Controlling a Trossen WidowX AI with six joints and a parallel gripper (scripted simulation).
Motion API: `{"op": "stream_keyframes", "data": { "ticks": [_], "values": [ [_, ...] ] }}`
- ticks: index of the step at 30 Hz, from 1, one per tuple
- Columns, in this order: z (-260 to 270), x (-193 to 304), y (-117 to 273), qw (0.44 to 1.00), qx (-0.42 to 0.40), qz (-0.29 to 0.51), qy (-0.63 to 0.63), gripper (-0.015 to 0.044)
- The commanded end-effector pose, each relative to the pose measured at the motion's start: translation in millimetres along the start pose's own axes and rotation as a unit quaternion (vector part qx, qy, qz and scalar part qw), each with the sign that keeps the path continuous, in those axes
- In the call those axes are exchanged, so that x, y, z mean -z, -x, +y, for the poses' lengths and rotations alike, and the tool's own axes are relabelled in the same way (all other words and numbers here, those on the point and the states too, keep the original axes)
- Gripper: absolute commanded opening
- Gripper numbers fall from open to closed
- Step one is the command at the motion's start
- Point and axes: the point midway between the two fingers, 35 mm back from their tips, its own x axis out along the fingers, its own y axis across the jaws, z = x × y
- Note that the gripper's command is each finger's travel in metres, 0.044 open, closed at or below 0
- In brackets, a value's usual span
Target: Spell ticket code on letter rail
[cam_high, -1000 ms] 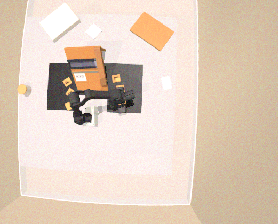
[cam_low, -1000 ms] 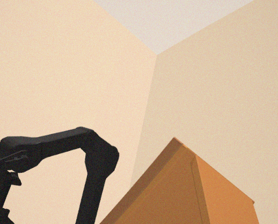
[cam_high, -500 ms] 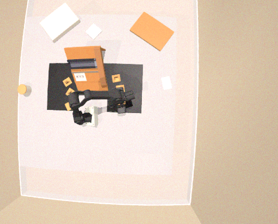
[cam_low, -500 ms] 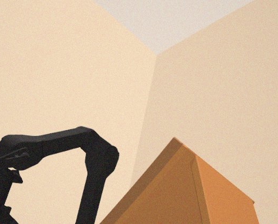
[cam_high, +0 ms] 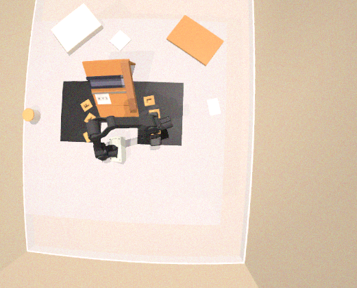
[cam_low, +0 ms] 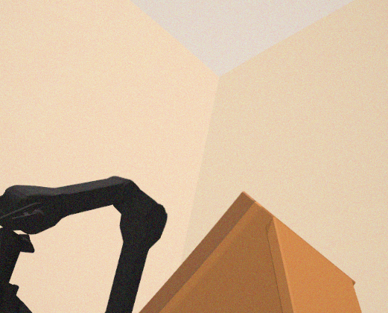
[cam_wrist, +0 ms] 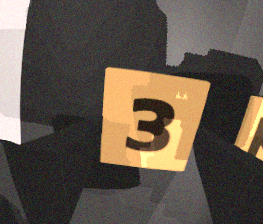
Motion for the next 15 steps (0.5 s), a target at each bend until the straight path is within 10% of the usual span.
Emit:
{"op": "stream_keyframes", "data": {
  "ticks": [1,15],
  "values": [
    [-0.1,0.4,3.3,1.0,-0.001,0.002,0.003,0.0],
    [0.3,-1.4,9.9,1.0,-0.001,0.002,0.003,0.0]
  ]
}}
